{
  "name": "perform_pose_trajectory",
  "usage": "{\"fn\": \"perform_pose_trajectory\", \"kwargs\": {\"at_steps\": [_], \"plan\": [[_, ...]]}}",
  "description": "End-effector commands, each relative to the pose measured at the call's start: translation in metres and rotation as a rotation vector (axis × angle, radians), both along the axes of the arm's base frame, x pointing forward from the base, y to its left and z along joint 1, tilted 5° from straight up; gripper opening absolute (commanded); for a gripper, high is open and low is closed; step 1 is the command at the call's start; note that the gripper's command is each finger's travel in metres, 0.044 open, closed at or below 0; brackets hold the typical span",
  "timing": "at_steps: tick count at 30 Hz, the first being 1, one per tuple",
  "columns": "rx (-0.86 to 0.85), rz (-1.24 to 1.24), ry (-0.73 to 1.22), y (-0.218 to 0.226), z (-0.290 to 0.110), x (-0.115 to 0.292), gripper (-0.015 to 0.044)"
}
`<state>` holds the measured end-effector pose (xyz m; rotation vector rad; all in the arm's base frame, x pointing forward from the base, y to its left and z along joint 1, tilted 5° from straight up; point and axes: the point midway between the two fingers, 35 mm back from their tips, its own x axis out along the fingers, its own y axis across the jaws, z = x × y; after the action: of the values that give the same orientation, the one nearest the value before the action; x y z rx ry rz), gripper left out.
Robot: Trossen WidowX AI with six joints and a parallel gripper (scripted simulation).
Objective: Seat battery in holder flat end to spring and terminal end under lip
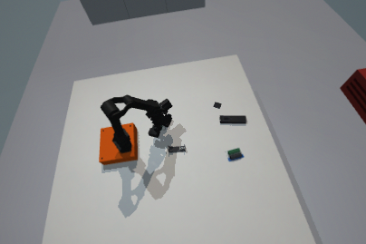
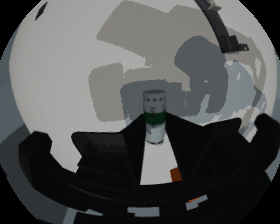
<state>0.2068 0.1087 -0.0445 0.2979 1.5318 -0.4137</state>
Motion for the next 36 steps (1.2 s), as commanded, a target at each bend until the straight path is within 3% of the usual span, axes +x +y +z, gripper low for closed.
{"fn": "perform_pose_trajectory", "kwargs": {"at_steps": [1, 10, 16, 36], "plan": [[0.002, 0.003, 0.002, 0.000, -0.001, 0.000, 0.0079], [0.002, 0.003, 0.002, 0.004, 0.048, 0.001, 0.0079], [0.003, 0.011, 0.002, 0.001, 0.050, 0.003, 0.0079], [0.002, 0.252, 0.008, -0.110, 0.080, 0.070, 0.0079]]}}
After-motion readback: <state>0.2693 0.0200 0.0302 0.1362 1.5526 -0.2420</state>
